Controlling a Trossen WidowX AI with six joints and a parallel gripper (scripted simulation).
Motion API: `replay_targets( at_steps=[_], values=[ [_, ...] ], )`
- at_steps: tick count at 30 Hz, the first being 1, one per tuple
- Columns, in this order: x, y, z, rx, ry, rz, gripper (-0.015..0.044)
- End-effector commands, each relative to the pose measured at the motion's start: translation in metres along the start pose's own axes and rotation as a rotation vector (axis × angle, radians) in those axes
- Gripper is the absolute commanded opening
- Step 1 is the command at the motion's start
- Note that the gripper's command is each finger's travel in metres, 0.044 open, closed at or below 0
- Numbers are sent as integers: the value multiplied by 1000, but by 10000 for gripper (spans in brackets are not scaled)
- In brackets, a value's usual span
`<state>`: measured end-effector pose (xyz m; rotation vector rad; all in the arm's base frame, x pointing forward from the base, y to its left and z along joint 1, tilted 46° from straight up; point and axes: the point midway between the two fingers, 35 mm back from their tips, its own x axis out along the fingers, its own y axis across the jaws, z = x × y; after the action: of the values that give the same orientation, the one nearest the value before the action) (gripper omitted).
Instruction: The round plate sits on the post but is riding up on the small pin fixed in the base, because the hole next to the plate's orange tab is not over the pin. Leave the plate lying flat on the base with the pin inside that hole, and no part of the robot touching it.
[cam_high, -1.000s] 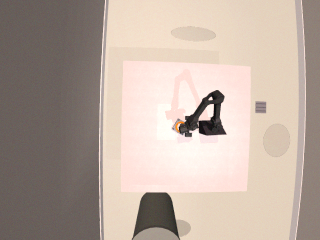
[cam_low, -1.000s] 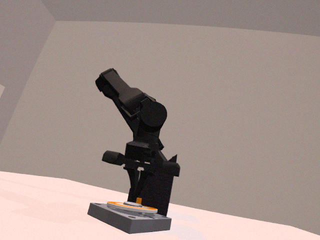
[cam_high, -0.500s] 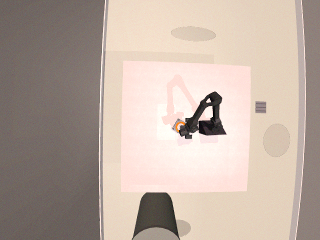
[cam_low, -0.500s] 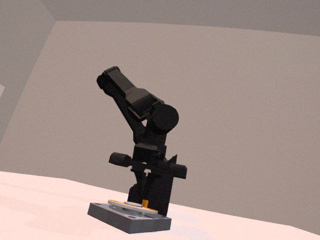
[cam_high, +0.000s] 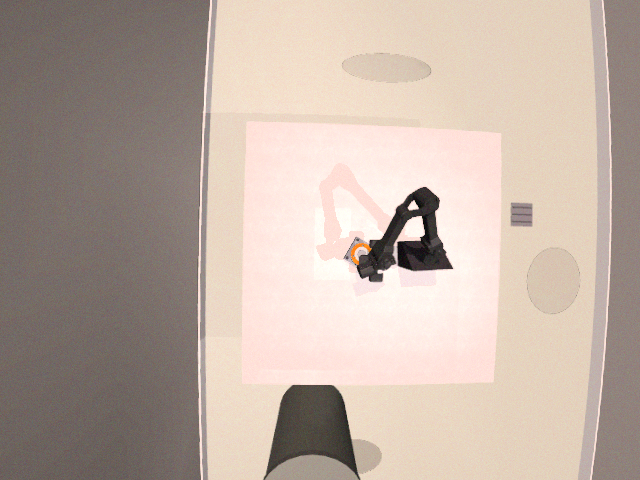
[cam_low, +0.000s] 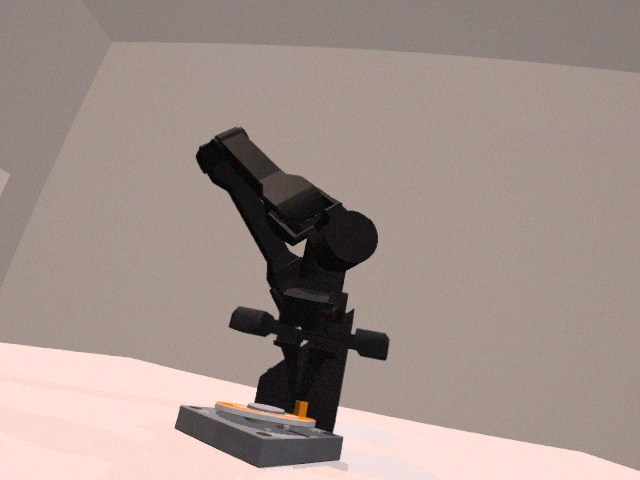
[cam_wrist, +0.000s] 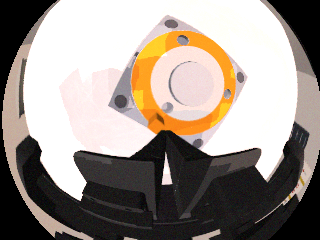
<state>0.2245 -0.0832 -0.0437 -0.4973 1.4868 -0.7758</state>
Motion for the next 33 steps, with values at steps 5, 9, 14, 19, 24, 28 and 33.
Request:
replay_targets(
  at_steps=[5, 9, 14, 19, 24, 28, 33],
  values=[
    [-2, 10, 7, 9, -2, 5, 0],
    [-2, 14, 10, 9, -2, 5, 0],
    [-3, 18, 15, 9, -2, 6, 0],
    [-4, 21, 20, 9, -3, 6, 0],
    [-5, 24, 25, 10, -3, 6, 0],
    [-6, 26, 29, 10, -3, 6, 0],
    [-6, 28, 35, 10, -3, 6, 0]
  ],
)
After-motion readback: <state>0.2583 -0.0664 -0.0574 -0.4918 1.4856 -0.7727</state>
